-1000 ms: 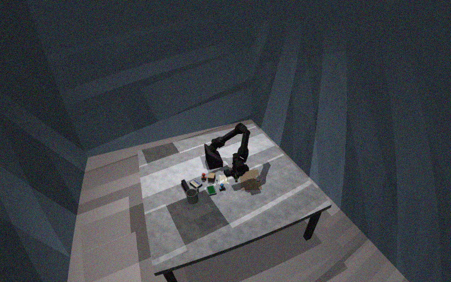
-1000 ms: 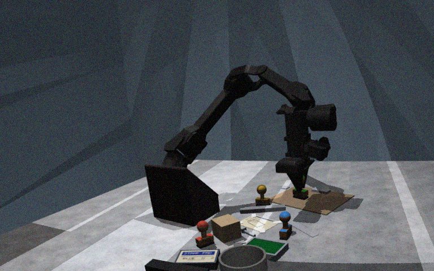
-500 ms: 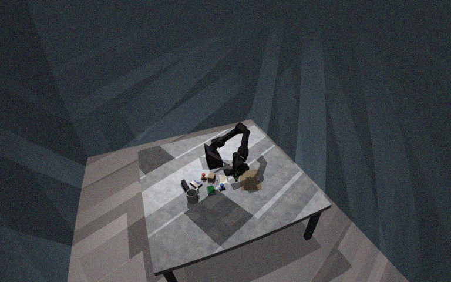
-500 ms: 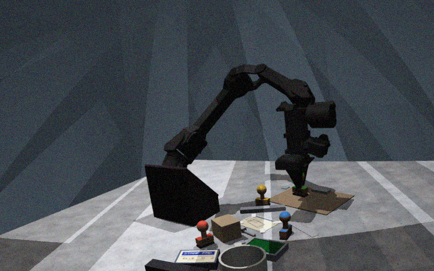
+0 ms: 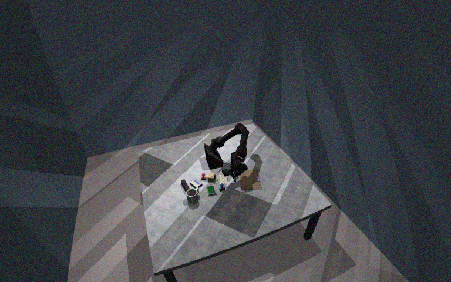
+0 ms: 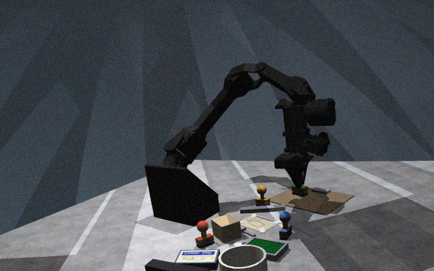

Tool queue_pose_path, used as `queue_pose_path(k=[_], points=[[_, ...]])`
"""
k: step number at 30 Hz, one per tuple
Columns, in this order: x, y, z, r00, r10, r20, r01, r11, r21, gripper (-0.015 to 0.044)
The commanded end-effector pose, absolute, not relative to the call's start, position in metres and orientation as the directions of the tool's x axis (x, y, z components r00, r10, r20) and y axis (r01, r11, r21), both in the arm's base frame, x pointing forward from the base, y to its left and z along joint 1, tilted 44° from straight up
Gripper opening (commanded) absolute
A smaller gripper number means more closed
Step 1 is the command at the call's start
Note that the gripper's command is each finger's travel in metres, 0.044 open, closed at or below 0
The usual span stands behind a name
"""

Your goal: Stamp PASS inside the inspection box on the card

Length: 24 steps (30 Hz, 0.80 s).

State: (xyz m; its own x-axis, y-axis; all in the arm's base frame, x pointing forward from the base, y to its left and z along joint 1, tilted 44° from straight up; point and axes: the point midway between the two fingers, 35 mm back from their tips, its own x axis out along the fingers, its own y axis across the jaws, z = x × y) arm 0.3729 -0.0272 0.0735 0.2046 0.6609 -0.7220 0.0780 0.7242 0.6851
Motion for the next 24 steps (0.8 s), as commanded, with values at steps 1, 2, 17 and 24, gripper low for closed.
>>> queue_pose_path(k=[1, 2, 17, 24], points=[[0.373, -0.052, 0.053, 0.202, 0.650, -0.733, 0.089, 0.733, 0.674, 0.0000], [0.372, -0.057, 0.048, 0.202, 0.648, -0.734, 0.089, 0.734, 0.673, 0.0000], [0.350, -0.136, -0.028, 0.200, 0.646, -0.737, 0.089, 0.737, 0.670, 0.0000], [0.334, -0.161, -0.057, 0.201, 0.652, -0.731, 0.086, 0.731, 0.677, 0.0000]])
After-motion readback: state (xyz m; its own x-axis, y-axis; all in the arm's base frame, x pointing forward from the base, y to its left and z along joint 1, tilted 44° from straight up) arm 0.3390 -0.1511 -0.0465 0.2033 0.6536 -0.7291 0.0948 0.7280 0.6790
